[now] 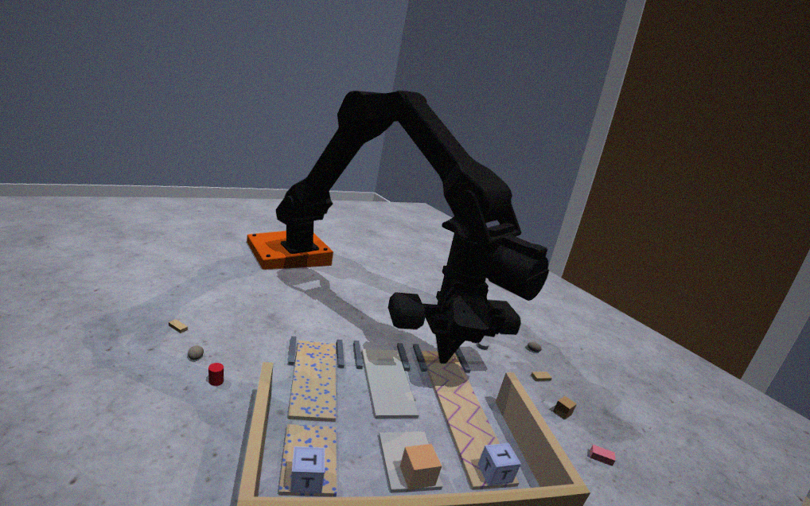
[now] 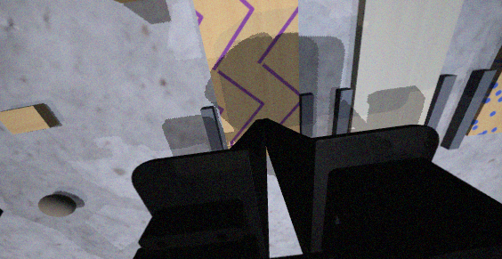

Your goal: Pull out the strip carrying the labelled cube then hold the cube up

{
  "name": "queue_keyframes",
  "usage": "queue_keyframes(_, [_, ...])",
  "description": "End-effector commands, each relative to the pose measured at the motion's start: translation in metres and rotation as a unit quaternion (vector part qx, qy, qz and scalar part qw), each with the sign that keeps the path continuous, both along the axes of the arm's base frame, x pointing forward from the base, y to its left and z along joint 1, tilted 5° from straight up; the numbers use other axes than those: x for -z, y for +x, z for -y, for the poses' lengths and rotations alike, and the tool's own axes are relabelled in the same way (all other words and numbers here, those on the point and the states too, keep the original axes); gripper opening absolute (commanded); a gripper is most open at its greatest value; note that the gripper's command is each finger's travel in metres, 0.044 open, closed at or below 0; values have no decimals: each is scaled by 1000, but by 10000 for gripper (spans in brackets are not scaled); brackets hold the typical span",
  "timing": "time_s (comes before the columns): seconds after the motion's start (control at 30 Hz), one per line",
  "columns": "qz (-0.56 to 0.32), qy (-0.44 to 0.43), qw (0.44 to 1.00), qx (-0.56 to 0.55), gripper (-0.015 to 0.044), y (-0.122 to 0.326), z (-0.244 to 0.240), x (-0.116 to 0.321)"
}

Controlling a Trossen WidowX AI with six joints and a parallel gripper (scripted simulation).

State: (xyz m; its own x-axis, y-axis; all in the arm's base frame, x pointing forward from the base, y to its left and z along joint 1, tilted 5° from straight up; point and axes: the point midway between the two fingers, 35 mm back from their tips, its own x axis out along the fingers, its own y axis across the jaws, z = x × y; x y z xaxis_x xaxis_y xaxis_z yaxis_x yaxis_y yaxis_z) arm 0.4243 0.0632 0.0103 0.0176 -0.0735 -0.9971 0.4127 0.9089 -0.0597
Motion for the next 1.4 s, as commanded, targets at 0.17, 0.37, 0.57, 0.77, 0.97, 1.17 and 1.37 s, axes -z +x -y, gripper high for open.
queue_keyframes(0.17, [-2,2,1000,-2,0,1,0,4])
queue_keyframes(0.37, [-2,2,1000,-2,0,1,0,5])
queue_keyframes(0.57, [-2,2,1000,-2,0,3,0,5])
queue_keyframes(0.77, [-3,2,1000,-2,0,-4,-3,6])
queue_keyframes(0.97, [-3,2,1000,-2,0,-12,-7,7])
queue_keyframes(1.17, [-3,2,1000,-2,0,-21,-11,7])
queue_keyframes(1.37, [-4,3,1000,-2,0,-29,-14,8])
